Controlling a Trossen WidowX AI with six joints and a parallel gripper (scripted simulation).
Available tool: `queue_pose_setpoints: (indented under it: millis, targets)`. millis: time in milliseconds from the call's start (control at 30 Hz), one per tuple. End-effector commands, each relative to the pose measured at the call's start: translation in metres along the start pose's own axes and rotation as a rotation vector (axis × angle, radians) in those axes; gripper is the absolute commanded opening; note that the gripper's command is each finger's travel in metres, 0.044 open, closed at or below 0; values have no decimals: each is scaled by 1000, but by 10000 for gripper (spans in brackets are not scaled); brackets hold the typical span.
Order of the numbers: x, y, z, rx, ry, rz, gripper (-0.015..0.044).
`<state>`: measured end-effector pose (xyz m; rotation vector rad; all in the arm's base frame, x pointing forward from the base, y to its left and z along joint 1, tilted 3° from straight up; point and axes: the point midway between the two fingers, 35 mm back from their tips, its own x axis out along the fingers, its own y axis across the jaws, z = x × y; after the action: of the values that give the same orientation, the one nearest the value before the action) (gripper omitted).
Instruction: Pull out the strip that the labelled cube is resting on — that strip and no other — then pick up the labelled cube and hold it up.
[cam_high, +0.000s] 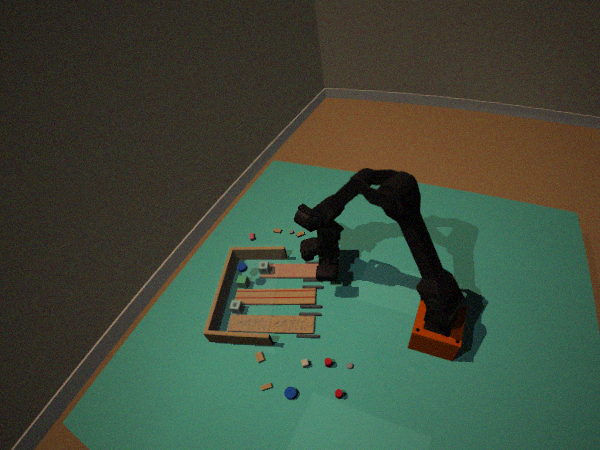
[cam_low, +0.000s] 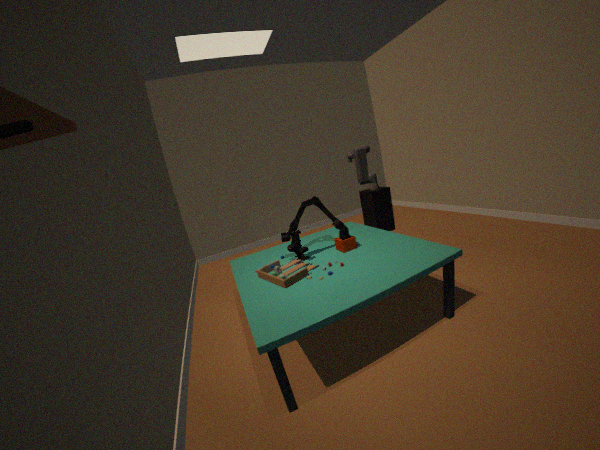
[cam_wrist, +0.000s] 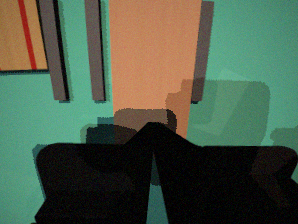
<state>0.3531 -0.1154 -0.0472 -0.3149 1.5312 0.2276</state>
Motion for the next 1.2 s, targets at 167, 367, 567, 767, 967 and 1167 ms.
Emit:
queue_pose_setpoints:
  millis: [167,367,567,767,967,1167]
  targets:
    - [6,3,-22,1,30,13,0]
    - [6,2,-31,1,31,13,0]
    - [6,2,-40,1,31,13,0]
    - [6,2,-49,1,32,13,0]
    - [6,2,-59,1,33,13,0]
    - [5,1,-68,1,34,13,0]
